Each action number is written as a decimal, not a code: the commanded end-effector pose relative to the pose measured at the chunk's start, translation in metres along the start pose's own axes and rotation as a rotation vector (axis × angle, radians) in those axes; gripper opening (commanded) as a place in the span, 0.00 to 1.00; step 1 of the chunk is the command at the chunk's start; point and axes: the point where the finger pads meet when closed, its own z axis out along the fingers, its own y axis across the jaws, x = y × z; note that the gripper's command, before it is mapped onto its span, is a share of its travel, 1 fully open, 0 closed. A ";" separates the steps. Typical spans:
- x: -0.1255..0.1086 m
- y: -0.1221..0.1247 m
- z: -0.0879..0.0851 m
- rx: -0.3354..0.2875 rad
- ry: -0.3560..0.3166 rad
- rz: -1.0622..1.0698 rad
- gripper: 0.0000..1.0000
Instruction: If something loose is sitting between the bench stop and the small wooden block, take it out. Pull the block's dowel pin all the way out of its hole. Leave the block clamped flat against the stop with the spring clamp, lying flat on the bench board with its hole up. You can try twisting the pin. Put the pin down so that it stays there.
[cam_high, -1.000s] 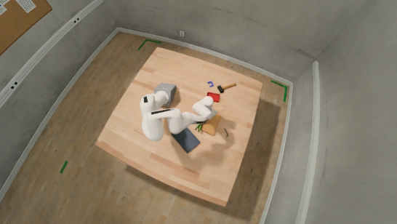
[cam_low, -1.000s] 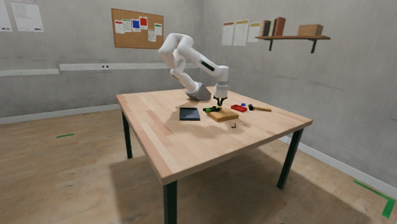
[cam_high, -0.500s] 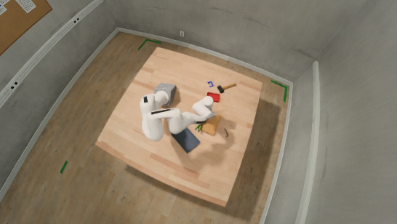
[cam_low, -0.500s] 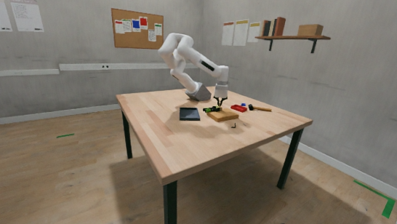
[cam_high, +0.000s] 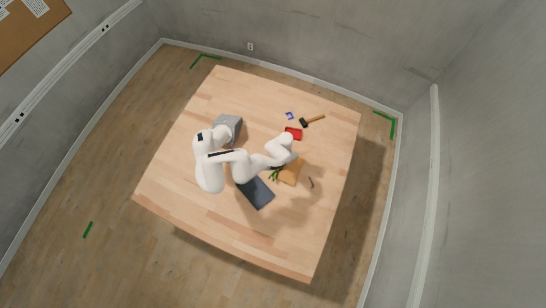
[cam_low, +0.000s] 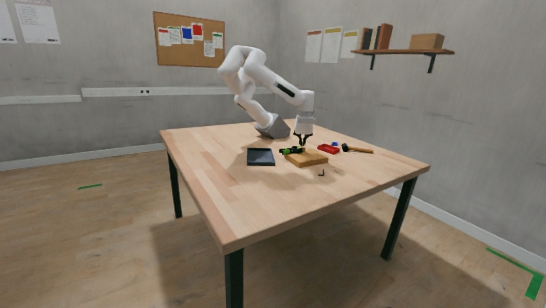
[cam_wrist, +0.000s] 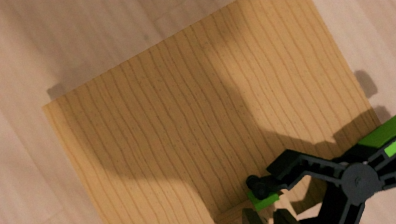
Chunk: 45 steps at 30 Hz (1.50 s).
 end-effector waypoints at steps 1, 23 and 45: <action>0.001 -0.001 -0.001 0.003 -0.002 -0.115 0.00; 0.001 -0.001 -0.002 0.003 -0.002 -0.472 0.00; 0.001 -0.001 -0.002 0.003 -0.001 -0.859 0.00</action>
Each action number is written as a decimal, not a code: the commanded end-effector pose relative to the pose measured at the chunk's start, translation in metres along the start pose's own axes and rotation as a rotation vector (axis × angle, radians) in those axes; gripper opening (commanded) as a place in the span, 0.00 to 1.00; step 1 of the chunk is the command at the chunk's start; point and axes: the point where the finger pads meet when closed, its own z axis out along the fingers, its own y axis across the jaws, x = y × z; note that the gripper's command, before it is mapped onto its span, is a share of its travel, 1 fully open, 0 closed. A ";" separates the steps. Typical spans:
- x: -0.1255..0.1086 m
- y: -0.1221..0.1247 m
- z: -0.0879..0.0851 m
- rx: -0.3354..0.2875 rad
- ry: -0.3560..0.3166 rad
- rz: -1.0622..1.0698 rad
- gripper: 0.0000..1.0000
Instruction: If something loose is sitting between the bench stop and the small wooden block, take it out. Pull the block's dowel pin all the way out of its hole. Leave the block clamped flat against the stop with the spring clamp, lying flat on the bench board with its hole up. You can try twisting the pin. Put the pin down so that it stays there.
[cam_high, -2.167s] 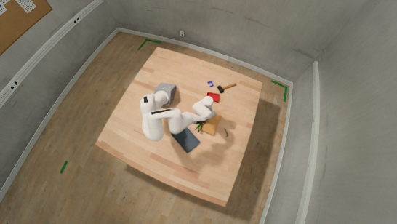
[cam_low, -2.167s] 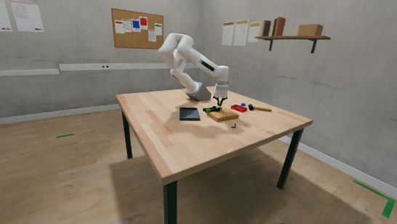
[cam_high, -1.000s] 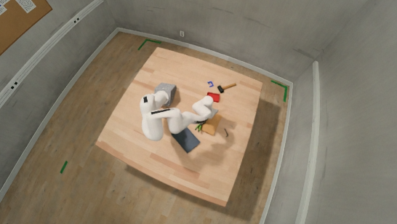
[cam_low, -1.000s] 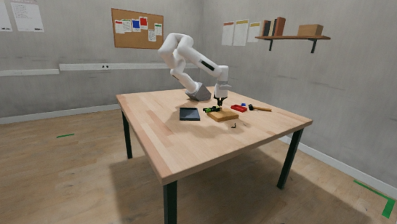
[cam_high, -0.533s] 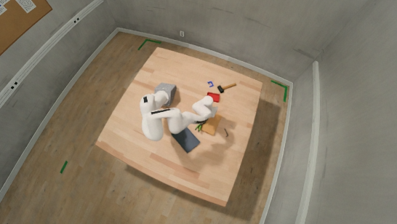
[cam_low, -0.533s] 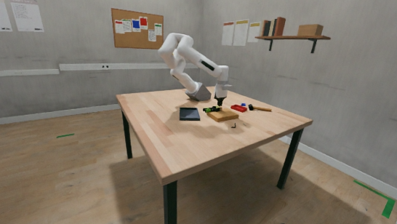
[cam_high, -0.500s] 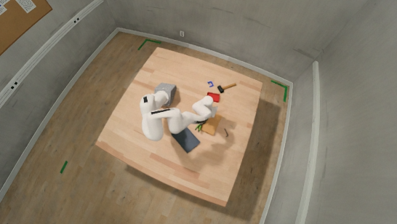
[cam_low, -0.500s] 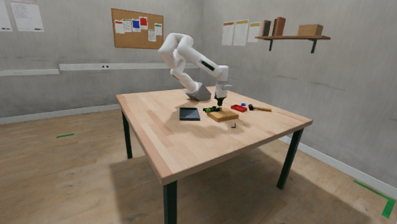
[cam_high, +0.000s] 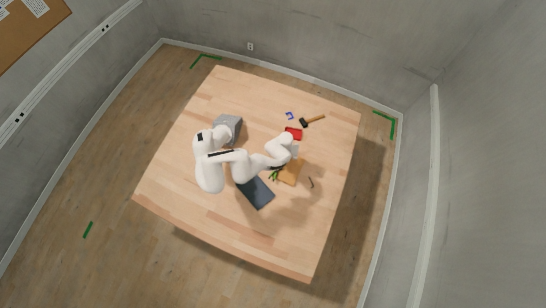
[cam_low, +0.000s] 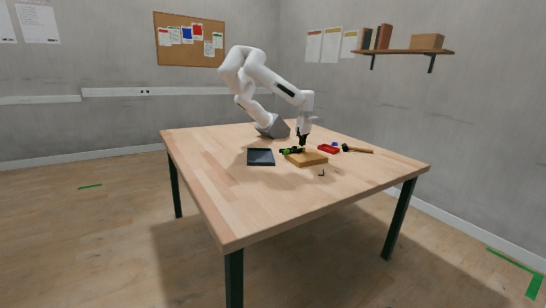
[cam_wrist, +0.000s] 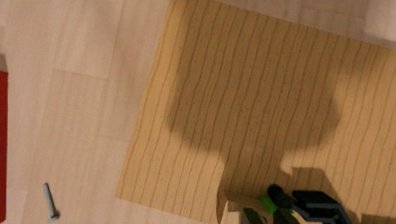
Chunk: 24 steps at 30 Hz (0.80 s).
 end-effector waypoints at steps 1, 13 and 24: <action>0.001 0.000 -0.001 0.003 0.000 -0.104 0.00; 0.001 0.000 -0.002 0.003 0.001 -0.291 0.00; 0.001 0.000 -0.002 0.003 0.001 -0.322 0.00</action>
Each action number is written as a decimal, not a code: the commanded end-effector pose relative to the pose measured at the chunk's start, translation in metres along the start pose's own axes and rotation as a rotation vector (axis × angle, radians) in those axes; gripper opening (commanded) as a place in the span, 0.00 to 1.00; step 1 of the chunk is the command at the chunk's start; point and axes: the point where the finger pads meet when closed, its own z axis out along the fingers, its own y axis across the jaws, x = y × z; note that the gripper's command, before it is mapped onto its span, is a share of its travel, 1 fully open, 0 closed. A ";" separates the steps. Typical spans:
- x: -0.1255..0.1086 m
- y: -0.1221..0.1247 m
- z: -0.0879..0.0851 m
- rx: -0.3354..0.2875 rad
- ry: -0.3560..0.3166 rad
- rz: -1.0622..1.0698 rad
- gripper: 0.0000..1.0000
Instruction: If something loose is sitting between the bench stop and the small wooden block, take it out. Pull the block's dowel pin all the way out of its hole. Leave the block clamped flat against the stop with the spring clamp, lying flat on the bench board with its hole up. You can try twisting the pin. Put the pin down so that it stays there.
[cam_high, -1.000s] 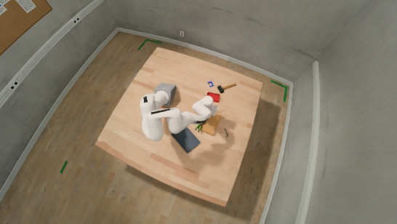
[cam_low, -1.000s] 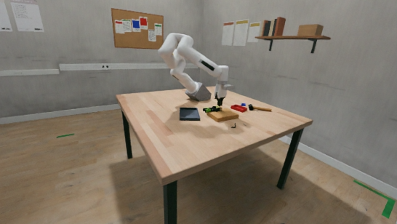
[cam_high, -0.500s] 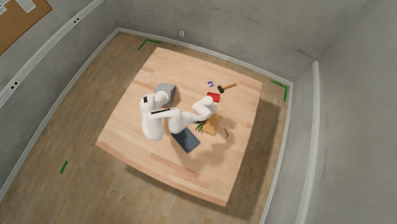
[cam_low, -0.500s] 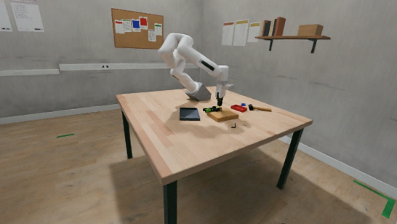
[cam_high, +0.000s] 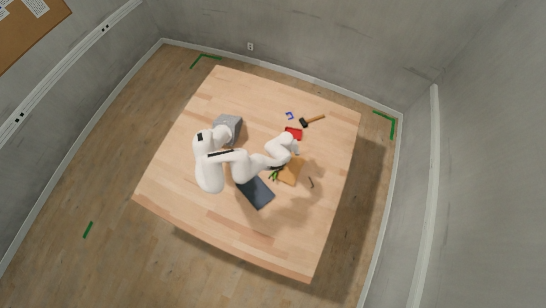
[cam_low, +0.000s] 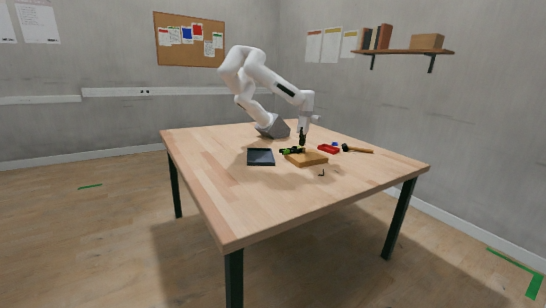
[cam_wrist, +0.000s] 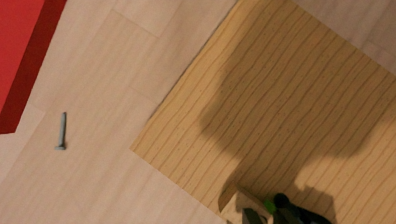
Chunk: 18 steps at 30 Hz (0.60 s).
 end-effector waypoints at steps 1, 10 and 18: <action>0.001 0.000 -0.002 0.002 0.002 0.059 0.00; 0.001 0.000 -0.002 0.002 0.002 0.185 0.00; 0.001 0.000 -0.002 0.002 0.002 0.327 0.00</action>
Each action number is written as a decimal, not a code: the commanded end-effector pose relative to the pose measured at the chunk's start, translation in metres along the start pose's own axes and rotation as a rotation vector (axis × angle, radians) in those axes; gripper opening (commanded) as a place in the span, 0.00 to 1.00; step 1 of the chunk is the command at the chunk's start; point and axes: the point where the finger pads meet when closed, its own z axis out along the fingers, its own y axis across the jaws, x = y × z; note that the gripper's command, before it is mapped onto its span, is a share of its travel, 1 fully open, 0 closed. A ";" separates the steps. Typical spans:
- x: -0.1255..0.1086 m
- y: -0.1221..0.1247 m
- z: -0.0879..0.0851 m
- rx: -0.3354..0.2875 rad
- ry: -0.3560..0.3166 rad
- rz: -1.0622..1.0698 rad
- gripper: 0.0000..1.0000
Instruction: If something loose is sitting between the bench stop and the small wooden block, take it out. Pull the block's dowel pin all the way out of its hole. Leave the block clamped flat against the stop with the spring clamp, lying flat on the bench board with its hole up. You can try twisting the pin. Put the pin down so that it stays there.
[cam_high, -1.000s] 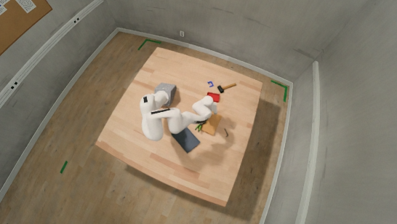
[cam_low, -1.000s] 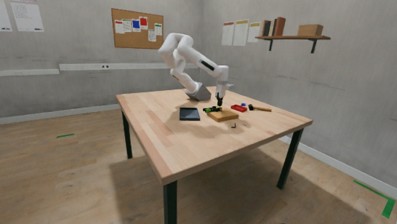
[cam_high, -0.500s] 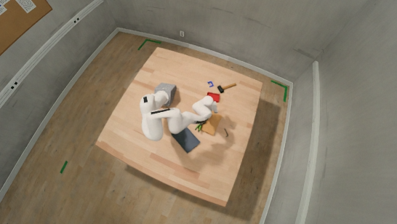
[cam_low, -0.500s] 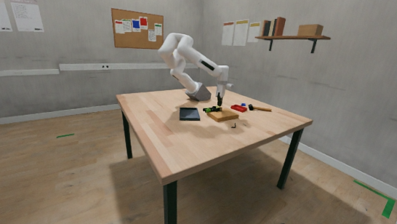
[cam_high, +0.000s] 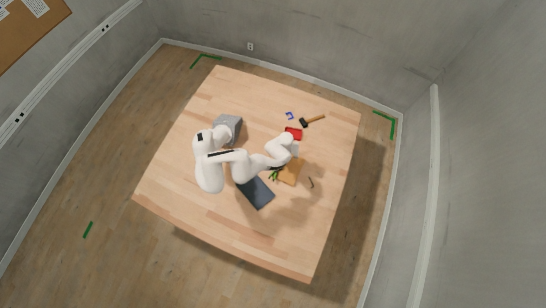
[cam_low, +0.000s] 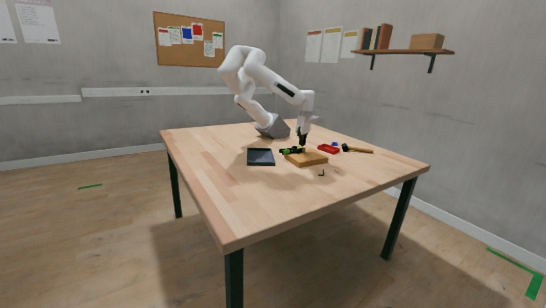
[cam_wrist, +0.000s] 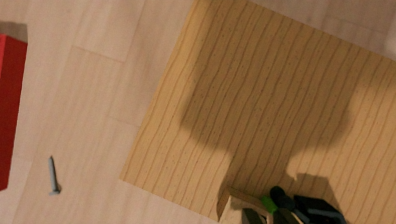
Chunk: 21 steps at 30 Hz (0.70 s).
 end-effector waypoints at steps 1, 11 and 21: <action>0.001 0.000 -0.001 -0.002 0.005 0.085 0.00; 0.001 0.000 -0.001 -0.001 0.006 0.242 0.00; 0.001 0.000 -0.001 -0.001 0.006 0.378 0.00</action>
